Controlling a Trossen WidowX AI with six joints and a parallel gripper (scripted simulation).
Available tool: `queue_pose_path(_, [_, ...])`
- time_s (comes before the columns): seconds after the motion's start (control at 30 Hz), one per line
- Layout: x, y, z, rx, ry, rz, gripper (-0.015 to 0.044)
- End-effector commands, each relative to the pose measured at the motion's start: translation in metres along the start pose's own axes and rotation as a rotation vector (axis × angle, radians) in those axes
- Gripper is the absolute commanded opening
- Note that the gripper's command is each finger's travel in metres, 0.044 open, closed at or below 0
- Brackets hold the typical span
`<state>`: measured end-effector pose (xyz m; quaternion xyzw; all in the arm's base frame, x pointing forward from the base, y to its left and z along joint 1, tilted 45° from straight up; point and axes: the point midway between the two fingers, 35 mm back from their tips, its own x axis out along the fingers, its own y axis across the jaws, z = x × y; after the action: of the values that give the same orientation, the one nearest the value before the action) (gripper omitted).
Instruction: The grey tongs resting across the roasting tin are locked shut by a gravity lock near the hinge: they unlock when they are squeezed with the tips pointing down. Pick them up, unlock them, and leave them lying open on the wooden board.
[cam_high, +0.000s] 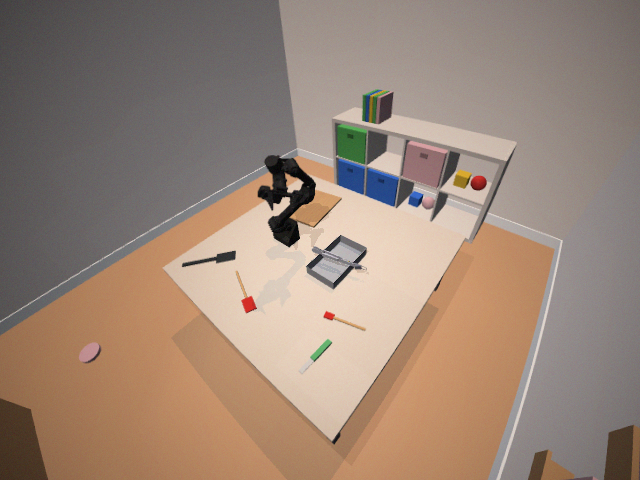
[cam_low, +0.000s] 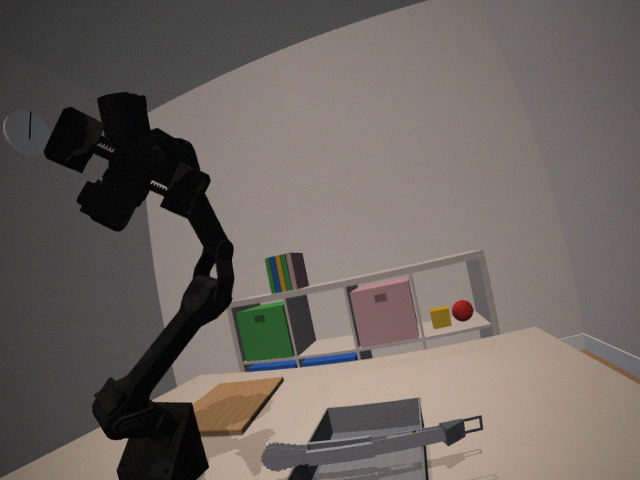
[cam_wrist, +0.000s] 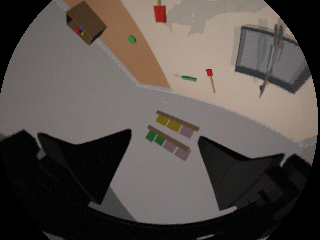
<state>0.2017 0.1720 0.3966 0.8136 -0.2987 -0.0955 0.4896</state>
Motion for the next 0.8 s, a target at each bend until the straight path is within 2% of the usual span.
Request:
queue_pose_path(0.0, [0.000, 0.003, 0.001, 0.001, -0.002, 0.002, 0.0426])
queue_pose_path(0.23, [-0.013, 0.059, 0.027, 0.006, 0.001, -0.017, 0.0440])
queue_pose_path(0.4, [-0.007, 0.120, 0.079, -0.013, -0.010, -0.102, 0.0440])
queue_pose_path(0.6, [0.042, 0.156, 0.148, -0.089, -0.029, -0.303, 0.0440])
queue_pose_path(0.77, [0.101, 0.141, 0.191, -0.222, -0.015, -0.525, 0.0440])
